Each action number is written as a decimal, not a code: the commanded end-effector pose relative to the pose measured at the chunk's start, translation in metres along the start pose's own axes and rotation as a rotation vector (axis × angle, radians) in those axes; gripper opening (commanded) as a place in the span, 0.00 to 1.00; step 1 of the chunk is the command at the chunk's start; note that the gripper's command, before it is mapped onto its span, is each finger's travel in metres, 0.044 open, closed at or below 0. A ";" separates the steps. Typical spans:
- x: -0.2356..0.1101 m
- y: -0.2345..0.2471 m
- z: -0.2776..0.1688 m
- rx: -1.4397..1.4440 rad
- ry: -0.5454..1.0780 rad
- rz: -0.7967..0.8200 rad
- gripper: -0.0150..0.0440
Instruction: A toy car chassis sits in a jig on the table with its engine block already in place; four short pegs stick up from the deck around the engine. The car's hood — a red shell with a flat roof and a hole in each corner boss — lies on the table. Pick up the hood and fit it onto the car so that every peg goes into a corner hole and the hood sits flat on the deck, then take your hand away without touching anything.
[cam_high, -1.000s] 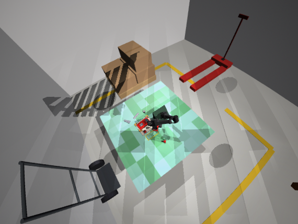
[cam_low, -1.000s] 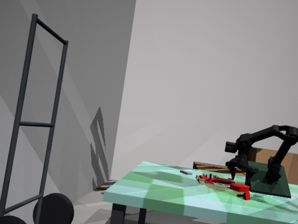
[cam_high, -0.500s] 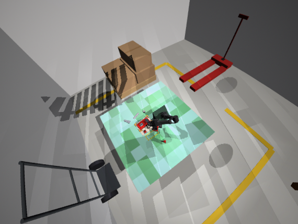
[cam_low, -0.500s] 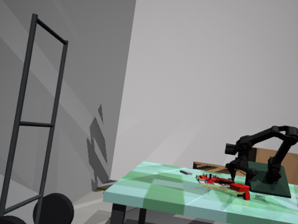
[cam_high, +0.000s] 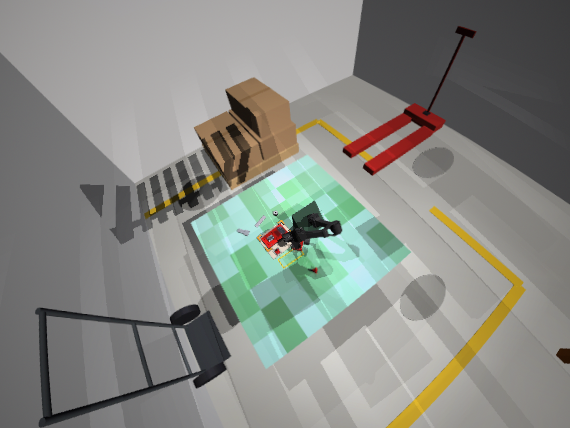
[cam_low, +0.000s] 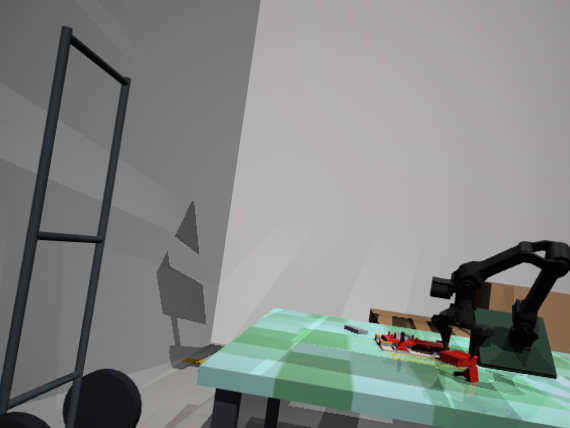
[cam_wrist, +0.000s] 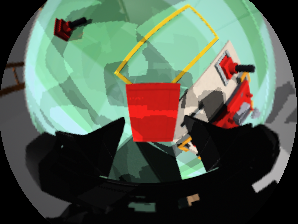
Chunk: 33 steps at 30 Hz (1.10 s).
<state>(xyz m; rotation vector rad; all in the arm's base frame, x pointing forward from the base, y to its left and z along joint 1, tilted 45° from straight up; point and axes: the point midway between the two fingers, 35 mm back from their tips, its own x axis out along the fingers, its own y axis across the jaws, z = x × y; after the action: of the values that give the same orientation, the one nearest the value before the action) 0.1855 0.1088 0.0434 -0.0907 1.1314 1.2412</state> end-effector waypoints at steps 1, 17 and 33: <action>0.002 0.001 0.000 0.002 -0.003 0.005 1.00; 0.010 0.001 0.000 0.002 -0.003 0.005 1.00; 0.018 0.001 0.000 0.002 -0.004 0.006 1.00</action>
<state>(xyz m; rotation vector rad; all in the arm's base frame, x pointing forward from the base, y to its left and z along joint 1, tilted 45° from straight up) 0.1837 0.1202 0.0321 -0.0897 1.1302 1.2414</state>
